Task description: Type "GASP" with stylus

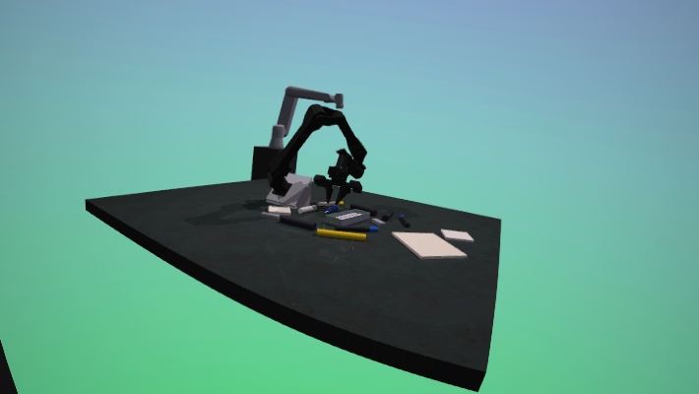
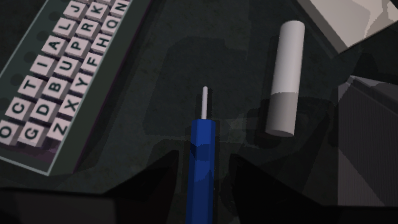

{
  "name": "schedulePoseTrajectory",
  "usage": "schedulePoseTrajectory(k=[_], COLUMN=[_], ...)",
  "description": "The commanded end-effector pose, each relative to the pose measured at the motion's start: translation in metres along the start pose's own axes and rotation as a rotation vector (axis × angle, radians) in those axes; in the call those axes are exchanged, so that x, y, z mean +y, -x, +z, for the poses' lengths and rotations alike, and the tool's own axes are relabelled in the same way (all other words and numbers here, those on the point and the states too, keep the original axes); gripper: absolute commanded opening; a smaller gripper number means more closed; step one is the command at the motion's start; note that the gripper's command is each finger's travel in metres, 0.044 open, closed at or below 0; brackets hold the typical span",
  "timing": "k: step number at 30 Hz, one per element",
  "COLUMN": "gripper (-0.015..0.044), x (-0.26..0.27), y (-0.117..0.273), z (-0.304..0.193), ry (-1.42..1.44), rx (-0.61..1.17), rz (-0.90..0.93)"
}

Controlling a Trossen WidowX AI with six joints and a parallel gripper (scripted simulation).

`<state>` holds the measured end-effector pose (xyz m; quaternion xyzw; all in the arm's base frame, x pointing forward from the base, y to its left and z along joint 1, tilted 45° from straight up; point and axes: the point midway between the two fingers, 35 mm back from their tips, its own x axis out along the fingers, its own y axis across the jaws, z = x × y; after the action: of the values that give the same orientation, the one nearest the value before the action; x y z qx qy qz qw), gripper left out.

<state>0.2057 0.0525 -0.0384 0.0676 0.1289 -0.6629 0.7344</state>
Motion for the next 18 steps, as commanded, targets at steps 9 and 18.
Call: schedulePoseTrajectory(k=[9,18], gripper=[0.015,0.015], x=[0.0,0.0], y=[-0.009,-0.015], z=[-0.005,-0.008], ry=[0.007,0.007], rx=[-0.004,-0.004], rz=[0.0,0.0])
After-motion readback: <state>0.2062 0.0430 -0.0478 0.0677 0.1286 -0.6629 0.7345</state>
